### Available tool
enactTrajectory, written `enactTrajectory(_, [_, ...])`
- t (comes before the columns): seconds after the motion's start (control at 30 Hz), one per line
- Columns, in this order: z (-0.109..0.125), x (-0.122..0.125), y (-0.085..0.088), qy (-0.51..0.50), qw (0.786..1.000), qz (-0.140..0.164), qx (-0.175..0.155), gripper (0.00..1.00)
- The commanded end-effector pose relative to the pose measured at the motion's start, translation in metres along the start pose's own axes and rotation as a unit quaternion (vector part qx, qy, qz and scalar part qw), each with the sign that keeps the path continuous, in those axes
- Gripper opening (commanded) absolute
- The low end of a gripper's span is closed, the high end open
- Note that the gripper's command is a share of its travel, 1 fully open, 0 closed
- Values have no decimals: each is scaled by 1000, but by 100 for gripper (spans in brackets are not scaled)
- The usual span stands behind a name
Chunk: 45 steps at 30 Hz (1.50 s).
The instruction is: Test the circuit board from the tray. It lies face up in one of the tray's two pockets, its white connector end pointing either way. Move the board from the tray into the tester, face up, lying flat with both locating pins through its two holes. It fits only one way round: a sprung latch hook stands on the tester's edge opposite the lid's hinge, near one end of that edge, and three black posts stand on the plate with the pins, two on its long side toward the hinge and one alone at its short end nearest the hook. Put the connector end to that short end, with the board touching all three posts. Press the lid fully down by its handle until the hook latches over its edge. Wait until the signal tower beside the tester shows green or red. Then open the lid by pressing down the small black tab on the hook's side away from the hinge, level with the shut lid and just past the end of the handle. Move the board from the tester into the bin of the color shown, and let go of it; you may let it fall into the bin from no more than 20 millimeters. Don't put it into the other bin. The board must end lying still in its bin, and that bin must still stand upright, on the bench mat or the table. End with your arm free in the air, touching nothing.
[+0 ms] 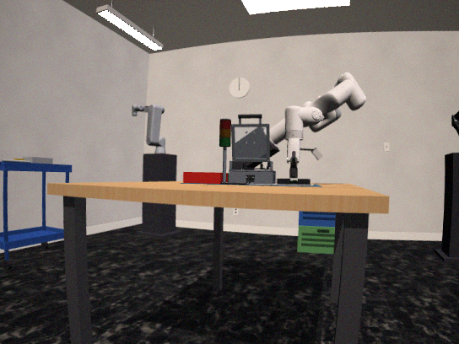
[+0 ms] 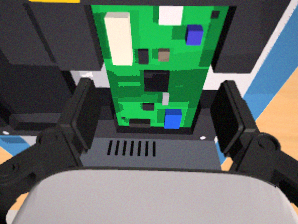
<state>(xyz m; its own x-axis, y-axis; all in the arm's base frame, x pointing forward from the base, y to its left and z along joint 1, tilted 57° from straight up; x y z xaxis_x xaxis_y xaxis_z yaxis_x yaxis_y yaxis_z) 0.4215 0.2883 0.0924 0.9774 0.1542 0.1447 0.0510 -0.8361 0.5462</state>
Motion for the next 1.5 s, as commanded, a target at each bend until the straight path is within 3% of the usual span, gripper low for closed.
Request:
enactTrajectory(0.0, [0, 1, 1, 0, 1000, 1, 0, 100])
enactTrajectory(1.23, [0, 1, -14, 0, 1000, 1, 0, 100])
enactTrajectory(1.27, [0, 1, -14, 0, 1000, 1, 0, 95])
enactTrajectory(1.47, [0, 1, -14, 0, 1000, 1, 0, 95])
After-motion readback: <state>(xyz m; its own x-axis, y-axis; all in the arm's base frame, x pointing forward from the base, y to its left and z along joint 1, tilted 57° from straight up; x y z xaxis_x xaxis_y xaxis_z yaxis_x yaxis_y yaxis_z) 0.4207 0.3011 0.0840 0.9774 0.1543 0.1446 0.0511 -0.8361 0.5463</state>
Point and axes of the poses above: the point where the finger pads meet when closed, its own y axis back along the fingers, its own x axis across the jaws, z = x × y, the point moved 4 cm from there along y, back along the fingers
